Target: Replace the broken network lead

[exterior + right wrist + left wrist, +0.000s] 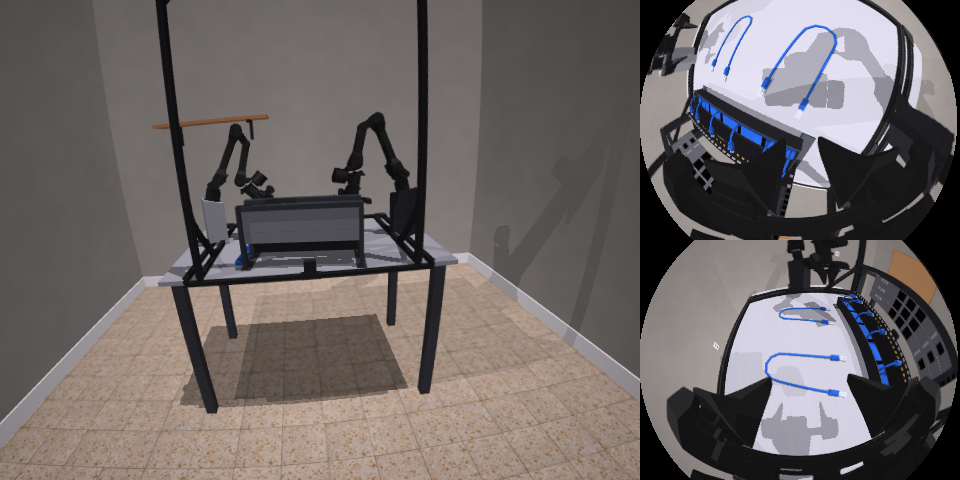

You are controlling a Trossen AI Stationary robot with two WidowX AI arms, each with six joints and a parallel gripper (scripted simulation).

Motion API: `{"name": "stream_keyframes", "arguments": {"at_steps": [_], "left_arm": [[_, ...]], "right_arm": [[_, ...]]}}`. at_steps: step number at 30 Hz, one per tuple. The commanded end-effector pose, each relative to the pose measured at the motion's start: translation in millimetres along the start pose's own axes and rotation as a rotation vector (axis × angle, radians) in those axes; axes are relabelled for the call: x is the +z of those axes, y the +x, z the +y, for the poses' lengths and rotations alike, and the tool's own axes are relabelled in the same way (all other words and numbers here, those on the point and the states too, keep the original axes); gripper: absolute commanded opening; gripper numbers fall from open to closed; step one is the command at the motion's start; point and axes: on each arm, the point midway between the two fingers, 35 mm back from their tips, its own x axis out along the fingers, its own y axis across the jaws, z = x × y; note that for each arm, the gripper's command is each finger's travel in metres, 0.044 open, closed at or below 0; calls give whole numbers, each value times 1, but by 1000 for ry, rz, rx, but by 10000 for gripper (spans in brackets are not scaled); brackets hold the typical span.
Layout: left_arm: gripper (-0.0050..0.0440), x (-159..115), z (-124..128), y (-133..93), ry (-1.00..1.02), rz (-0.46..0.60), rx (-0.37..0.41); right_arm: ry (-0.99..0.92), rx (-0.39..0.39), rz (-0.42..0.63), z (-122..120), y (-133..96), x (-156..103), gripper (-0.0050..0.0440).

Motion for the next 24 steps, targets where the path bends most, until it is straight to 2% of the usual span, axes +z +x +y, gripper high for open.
{"name": "stream_keyframes", "arguments": {"at_steps": [1, 3, 4, 20, 21, 24], "left_arm": [[440, 0, 0, 0, 0, 0, 0], [440, 0, 0, 0, 0, 0, 0], [440, 0, 0, 0, 0, 0, 0], [440, 0, 0, 0, 0, 0, 0], [440, 0, 0, 0, 0, 0, 0], [440, 0, 0, 0, 0, 0, 0]], "right_arm": [[9, -1, 9, 2, 0, -2, 176], [9, -1, 9, 2, 0, -2, 176], [199, -33, 143, 19, 5, -41, 176], [199, -33, 143, 19, 5, -41, 176], [387, -63, 278, 37, 10, -80, 176], [387, -63, 278, 37, 10, -80, 176]]}}
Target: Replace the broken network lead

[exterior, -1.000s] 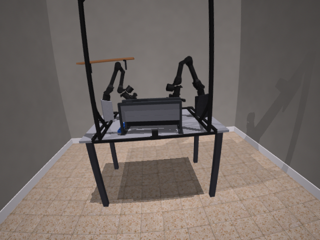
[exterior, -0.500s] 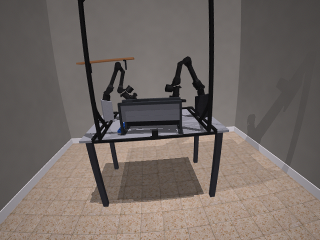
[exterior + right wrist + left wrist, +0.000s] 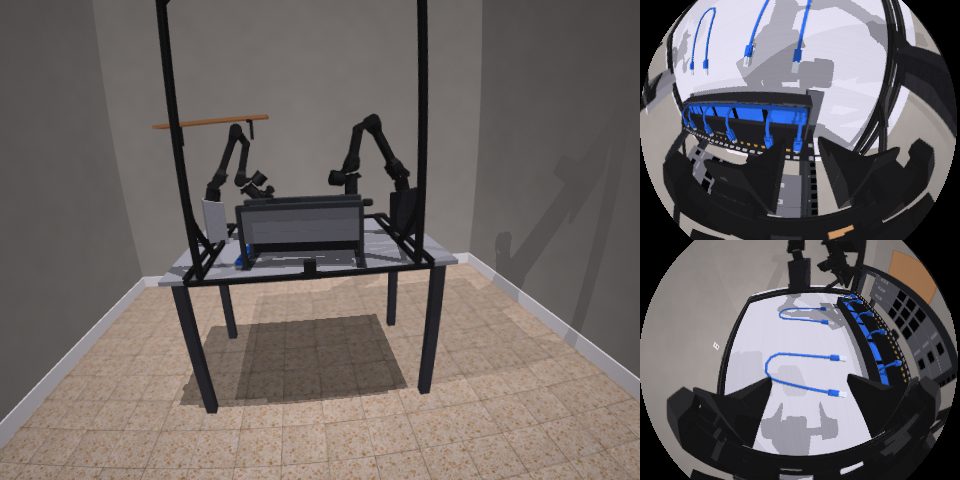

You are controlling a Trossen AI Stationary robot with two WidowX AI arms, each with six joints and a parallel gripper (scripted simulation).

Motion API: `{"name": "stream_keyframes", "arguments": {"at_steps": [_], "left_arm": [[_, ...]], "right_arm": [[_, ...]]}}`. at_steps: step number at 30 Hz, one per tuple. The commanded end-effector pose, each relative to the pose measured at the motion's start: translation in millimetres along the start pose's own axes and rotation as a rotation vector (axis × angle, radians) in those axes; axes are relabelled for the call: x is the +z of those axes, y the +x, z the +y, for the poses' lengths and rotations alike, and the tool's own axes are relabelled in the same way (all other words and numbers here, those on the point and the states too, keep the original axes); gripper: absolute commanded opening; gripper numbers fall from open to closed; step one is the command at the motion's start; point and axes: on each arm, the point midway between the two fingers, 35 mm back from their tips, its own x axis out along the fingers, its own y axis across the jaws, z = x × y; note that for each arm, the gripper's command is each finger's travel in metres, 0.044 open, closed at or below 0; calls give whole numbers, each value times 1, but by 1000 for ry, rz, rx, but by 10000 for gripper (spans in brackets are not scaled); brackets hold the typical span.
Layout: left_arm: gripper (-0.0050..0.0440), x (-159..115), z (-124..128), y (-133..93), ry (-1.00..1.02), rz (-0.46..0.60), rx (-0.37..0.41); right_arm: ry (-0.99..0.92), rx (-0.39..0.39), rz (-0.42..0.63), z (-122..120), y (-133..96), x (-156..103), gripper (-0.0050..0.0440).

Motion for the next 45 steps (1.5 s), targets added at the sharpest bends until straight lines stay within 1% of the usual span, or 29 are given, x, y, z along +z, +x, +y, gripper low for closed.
{"name": "stream_keyframes", "arguments": {"at_steps": [1, 13, 14, 30, 31, 45], "left_arm": [[440, 0, 0, 0, 0, 0, 0], [440, 0, 0, 0, 0, 0, 0], [440, 0, 0, 0, 0, 0, 0], [440, 0, 0, 0, 0, 0, 0], [440, 0, 0, 0, 0, 0, 0], [440, 0, 0, 0, 0, 0, 0]], "right_arm": [[71, -14, 55, 3, 5, -18, 176], [71, -14, 55, 3, 5, -18, 176], [131, -25, 99, 5, 9, -31, 176], [131, -25, 99, 5, 9, -31, 176], [131, -25, 99, 4, 69, -37, 176], [131, -25, 99, 4, 69, -37, 176]]}}
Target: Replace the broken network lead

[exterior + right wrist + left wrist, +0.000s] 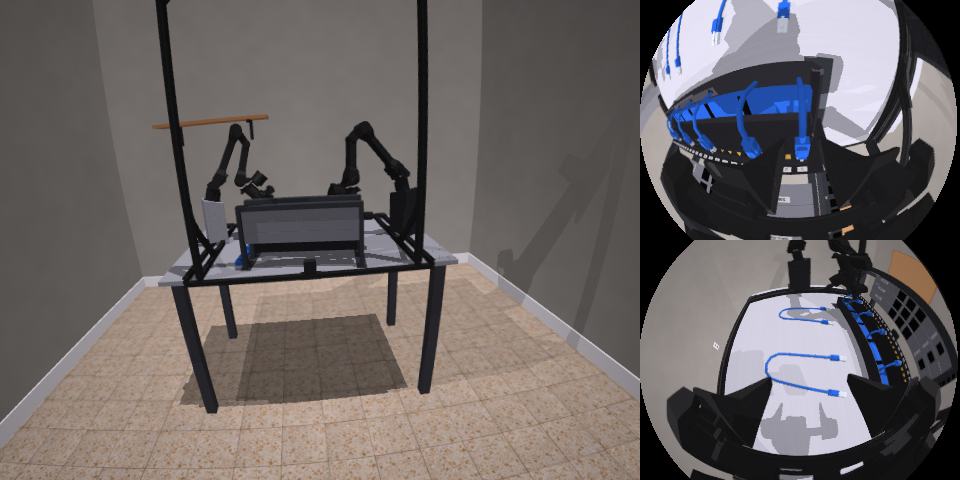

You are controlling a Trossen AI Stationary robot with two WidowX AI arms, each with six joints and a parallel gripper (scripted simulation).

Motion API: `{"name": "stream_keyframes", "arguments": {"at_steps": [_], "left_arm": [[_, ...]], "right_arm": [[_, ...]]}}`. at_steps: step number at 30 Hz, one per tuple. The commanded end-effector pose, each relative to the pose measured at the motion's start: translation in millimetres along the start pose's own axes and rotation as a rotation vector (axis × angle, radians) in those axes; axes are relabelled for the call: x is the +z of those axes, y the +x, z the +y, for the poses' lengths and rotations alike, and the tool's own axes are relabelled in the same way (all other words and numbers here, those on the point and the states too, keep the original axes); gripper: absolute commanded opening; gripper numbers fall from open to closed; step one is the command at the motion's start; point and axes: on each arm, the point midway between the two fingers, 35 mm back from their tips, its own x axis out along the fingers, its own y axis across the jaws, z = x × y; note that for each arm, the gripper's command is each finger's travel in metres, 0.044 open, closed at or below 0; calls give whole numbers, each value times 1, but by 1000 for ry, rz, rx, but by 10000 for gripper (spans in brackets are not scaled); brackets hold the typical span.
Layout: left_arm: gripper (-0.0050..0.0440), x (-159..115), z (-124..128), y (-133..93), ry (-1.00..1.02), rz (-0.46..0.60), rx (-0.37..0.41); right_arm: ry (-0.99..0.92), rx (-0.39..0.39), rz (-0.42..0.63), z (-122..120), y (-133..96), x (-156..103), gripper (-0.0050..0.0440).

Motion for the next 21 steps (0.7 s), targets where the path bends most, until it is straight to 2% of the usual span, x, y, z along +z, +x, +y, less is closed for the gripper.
{"name": "stream_keyframes", "arguments": {"at_steps": [1, 2, 3, 21], "left_arm": [[440, 0, 0, 0, 0, 0, 0], [440, 0, 0, 0, 0, 0, 0], [440, 0, 0, 0, 0, 0, 0], [440, 0, 0, 0, 0, 0, 0]], "right_arm": [[6, 1, 0, 1, 3, 0, 176], [6, 1, 0, 1, 3, 0, 176], [0, 0, 0, 0, 1, 0, 0], [1, 3, -1, 1, 1, 0, 0]]}}
